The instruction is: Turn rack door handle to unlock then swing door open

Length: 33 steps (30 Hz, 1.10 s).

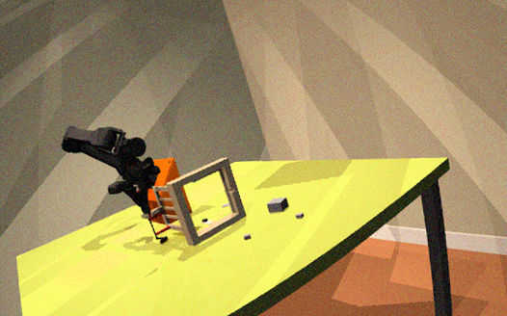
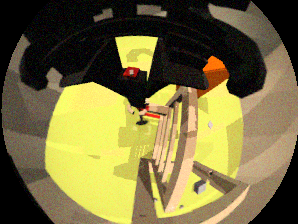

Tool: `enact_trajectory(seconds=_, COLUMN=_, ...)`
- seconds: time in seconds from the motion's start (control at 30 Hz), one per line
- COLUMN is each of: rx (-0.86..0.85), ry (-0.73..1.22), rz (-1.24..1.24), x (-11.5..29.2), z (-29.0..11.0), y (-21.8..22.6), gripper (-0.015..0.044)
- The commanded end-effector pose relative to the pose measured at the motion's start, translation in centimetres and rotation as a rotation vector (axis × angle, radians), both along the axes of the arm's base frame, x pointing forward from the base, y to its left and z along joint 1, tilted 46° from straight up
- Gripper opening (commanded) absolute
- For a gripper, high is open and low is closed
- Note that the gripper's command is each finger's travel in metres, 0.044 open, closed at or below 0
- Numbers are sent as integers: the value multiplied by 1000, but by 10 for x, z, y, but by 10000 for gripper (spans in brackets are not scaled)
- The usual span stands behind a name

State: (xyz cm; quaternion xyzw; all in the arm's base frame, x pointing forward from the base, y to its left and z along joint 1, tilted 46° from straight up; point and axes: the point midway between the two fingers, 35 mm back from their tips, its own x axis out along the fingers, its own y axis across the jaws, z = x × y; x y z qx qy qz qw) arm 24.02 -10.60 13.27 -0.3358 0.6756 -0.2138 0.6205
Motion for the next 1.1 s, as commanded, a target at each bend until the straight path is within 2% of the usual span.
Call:
enact_trajectory(seconds=0.0, rx=-3, ry=4, rz=5, x=0, z=1, y=0, gripper=224)
enact_trajectory(seconds=0.1, rx=-3, ry=4, rz=5, x=0, z=1, y=0, gripper=287)
enact_trajectory(seconds=1.07, rx=4, ry=3, rz=5, x=3, z=27, y=30, gripper=287)
